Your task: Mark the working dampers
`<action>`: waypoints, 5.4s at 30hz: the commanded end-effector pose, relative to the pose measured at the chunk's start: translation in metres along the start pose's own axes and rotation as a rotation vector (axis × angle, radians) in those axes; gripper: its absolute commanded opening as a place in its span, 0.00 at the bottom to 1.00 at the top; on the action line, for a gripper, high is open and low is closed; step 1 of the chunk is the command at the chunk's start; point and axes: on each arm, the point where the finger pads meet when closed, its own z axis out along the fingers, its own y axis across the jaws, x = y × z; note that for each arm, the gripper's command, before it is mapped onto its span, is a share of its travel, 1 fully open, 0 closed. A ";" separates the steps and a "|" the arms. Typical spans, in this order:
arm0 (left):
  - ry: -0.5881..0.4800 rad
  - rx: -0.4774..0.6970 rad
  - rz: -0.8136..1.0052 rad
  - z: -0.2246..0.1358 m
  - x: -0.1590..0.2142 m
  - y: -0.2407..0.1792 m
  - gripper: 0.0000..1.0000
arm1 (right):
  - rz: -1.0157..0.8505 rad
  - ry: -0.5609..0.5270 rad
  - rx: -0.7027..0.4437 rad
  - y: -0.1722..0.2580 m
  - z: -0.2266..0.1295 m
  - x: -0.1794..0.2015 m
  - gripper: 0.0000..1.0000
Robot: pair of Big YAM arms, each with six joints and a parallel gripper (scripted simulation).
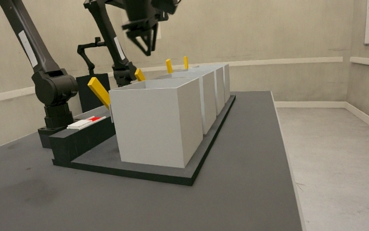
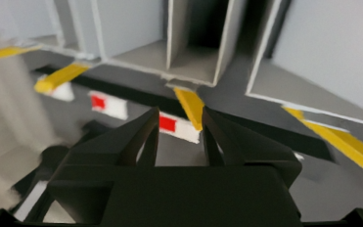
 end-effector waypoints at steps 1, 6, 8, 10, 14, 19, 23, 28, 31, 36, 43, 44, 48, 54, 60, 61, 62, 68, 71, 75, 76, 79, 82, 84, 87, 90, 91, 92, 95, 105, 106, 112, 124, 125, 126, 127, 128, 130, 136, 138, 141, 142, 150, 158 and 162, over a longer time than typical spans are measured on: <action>-0.053 -0.003 0.013 0.000 -0.036 0.003 1.00 | 0.061 -0.028 0.113 0.043 -0.018 -0.049 0.36; -0.053 -0.003 0.013 0.000 -0.036 0.003 1.00 | 0.061 -0.019 0.311 0.077 -0.019 -0.083 0.36; -0.053 -0.003 0.013 0.000 -0.036 0.003 1.00 | 0.060 -0.019 0.341 0.082 -0.018 -0.088 0.36; -0.053 -0.003 0.013 0.000 -0.036 0.003 1.00 | 0.083 -0.024 0.346 0.074 -0.022 -0.092 0.36; -0.053 -0.003 0.013 0.000 -0.036 0.003 1.00 | 0.087 0.001 0.355 0.065 -0.015 -0.072 0.36; -0.053 -0.003 0.013 0.000 -0.036 0.003 1.00 | 0.065 0.008 0.352 0.076 -0.007 -0.078 0.36; -0.053 -0.003 0.013 0.000 -0.036 0.003 1.00 | 0.079 -0.001 0.351 0.070 -0.011 -0.080 0.36; -0.053 -0.003 0.013 0.000 -0.036 0.003 1.00 | 0.072 -0.012 0.346 0.072 -0.016 -0.078 0.36; -0.053 -0.003 0.013 0.000 -0.036 0.003 1.00 | 0.073 -0.006 0.349 0.072 -0.014 -0.079 0.36; -0.053 -0.003 0.013 0.000 -0.036 0.003 1.00 | 0.073 -0.006 0.349 0.072 -0.014 -0.079 0.36; -0.053 -0.003 0.013 0.000 -0.036 0.003 1.00 | 0.073 -0.006 0.349 0.072 -0.014 -0.079 0.36; -0.053 -0.003 0.013 0.000 -0.036 0.003 1.00 | 0.073 -0.006 0.349 0.072 -0.014 -0.079 0.36; -0.053 -0.003 0.013 0.000 -0.036 0.003 1.00 | 0.073 -0.006 0.349 0.072 -0.014 -0.079 0.36; -0.053 -0.003 0.013 0.000 -0.036 0.003 1.00 | 0.073 -0.006 0.349 0.072 -0.014 -0.079 0.36; -0.053 -0.003 0.013 0.000 -0.036 0.003 1.00 | 0.073 -0.006 0.349 0.072 -0.014 -0.079 0.36; -0.053 -0.003 0.013 0.000 -0.036 0.003 1.00 | 0.073 -0.006 0.349 0.072 -0.014 -0.079 0.36; -0.053 -0.003 0.013 0.000 -0.036 0.003 1.00 | 0.073 -0.006 0.349 0.072 -0.014 -0.079 0.36; -0.053 -0.003 0.013 0.000 -0.036 0.003 1.00 | 0.073 -0.006 0.349 0.072 -0.014 -0.079 0.36; -0.053 -0.003 0.013 0.000 -0.036 0.003 1.00 | 0.073 -0.006 0.349 0.072 -0.014 -0.079 0.36; -0.053 -0.003 0.013 0.000 -0.036 0.003 1.00 | 0.073 -0.006 0.349 0.072 -0.014 -0.079 0.36; -0.053 -0.003 0.013 0.000 -0.036 0.003 1.00 | 0.073 -0.006 0.349 0.072 -0.014 -0.079 0.36; -0.053 -0.003 0.013 0.000 -0.036 0.003 1.00 | 0.073 -0.006 0.349 0.072 -0.014 -0.079 0.36; -0.053 -0.003 0.013 0.000 -0.036 0.003 1.00 | 0.073 -0.006 0.349 0.072 -0.014 -0.079 0.36; -0.053 -0.003 0.013 0.000 -0.036 0.003 1.00 | 0.073 -0.006 0.349 0.072 -0.014 -0.079 0.36; -0.053 -0.003 0.013 0.000 -0.036 0.003 1.00 | 0.073 -0.006 0.349 0.072 -0.014 -0.079 0.36; -0.053 -0.003 0.013 0.000 -0.036 0.003 1.00 | 0.073 -0.006 0.349 0.072 -0.014 -0.079 0.36; -0.053 -0.003 0.013 0.000 -0.036 0.003 1.00 | 0.073 -0.006 0.349 0.072 -0.014 -0.079 0.36; -0.053 -0.003 0.013 0.000 -0.036 0.003 1.00 | 0.073 -0.006 0.349 0.072 -0.014 -0.079 0.36; -0.053 -0.003 0.013 0.000 -0.036 0.003 1.00 | 0.073 -0.006 0.349 0.072 -0.014 -0.079 0.36; -0.053 -0.003 0.013 0.000 -0.036 0.003 1.00 | 0.073 -0.006 0.349 0.072 -0.014 -0.079 0.36; -0.053 -0.003 0.013 0.000 -0.036 0.003 1.00 | 0.073 -0.006 0.349 0.072 -0.014 -0.079 0.36; -0.053 -0.003 0.013 0.000 -0.036 0.003 1.00 | 0.073 -0.006 0.349 0.072 -0.014 -0.079 0.36; -0.053 -0.003 0.013 0.000 -0.036 0.003 1.00 | 0.073 -0.006 0.349 0.072 -0.014 -0.079 0.36; -0.053 -0.003 0.013 0.000 -0.036 0.003 1.00 | 0.073 -0.006 0.349 0.072 -0.014 -0.079 0.36; -0.053 -0.003 0.013 0.000 -0.036 0.003 1.00 | 0.073 -0.006 0.349 0.072 -0.014 -0.079 0.36; -0.053 -0.003 0.013 0.000 -0.036 0.003 1.00 | 0.073 -0.006 0.349 0.072 -0.014 -0.079 0.36; -0.053 -0.003 0.013 0.000 -0.036 0.003 1.00 | 0.073 -0.006 0.349 0.072 -0.014 -0.079 0.36; -0.053 -0.003 0.013 0.000 -0.036 0.003 1.00 | 0.073 -0.006 0.349 0.072 -0.014 -0.079 0.36; -0.053 -0.003 0.013 0.000 -0.036 0.003 1.00 | 0.073 -0.006 0.349 0.072 -0.014 -0.079 0.36; -0.053 -0.003 0.013 0.000 -0.036 0.003 1.00 | 0.073 -0.006 0.349 0.072 -0.014 -0.079 0.36; -0.053 -0.003 0.013 0.000 -0.036 0.003 1.00 | 0.067 -0.014 0.345 0.079 -0.015 -0.084 0.36; -0.053 -0.003 0.013 0.000 -0.036 0.003 1.00 | 0.061 -0.018 0.342 0.091 -0.016 -0.091 0.36; -0.053 -0.003 0.013 0.000 -0.036 0.003 1.00 | 0.064 -0.010 0.336 0.184 0.017 -0.104 0.36; -0.053 -0.003 0.013 0.000 -0.036 0.003 1.00 | 0.067 -0.001 0.330 0.259 0.048 -0.097 0.36; -0.053 -0.003 0.013 0.000 -0.036 0.003 1.00 | 0.084 -0.037 0.306 0.254 0.024 -0.100 0.36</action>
